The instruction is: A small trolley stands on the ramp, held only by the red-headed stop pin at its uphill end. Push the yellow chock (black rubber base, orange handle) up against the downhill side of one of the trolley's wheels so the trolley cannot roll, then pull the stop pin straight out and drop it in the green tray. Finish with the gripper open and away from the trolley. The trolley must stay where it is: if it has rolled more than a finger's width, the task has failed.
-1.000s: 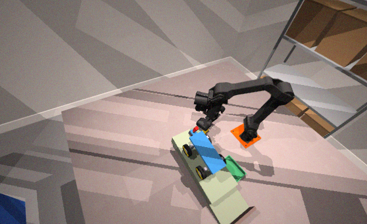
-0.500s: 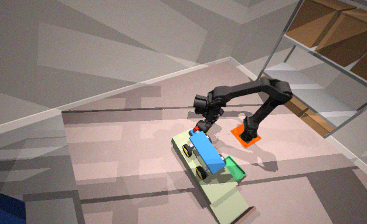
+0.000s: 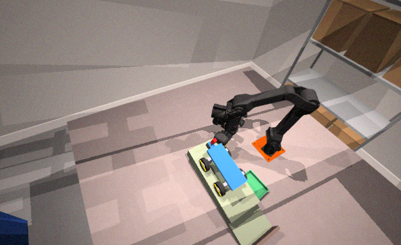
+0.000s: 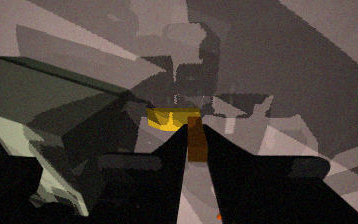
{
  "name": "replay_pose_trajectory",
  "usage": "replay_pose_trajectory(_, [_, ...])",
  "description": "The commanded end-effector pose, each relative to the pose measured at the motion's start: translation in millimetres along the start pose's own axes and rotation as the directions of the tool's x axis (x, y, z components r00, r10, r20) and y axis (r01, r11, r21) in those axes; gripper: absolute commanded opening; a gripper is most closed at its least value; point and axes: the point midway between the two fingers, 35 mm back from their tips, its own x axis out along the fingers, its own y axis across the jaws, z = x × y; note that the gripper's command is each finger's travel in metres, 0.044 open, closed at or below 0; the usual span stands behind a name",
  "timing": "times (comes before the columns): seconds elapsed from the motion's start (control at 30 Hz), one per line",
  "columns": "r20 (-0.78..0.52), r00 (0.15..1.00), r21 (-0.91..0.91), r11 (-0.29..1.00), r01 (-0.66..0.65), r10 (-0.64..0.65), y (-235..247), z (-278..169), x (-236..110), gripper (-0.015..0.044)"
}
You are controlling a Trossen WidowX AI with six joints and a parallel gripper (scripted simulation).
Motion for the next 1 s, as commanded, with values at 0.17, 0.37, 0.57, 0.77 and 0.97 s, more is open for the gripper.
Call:
replay_pose_trajectory(0.17, [0.000, 1.000, 0.003, 1.000, 0.004, -0.004, -0.5, -1.4, -26.1, 0.0000])
replay_pose_trajectory(0.37, [0.000, 1.000, 0.003, 1.000, 0.004, -0.004, 0.1, -1.4, -48.8, 0.0000])
replay_pose_trajectory(0.57, [0.000, 1.000, 0.003, 1.000, 0.004, -0.004, 0.6, -1.5, -71.6, 0.0000])
replay_pose_trajectory(0.77, [0.000, 1.000, 0.003, 1.000, 0.004, -0.004, 1.0, -1.3, -93.5, 0.0000])
replay_pose_trajectory(0.97, [0.000, 1.000, 0.003, 1.000, 0.004, -0.004, 1.1, -1.0, -114.2, 0.0000])
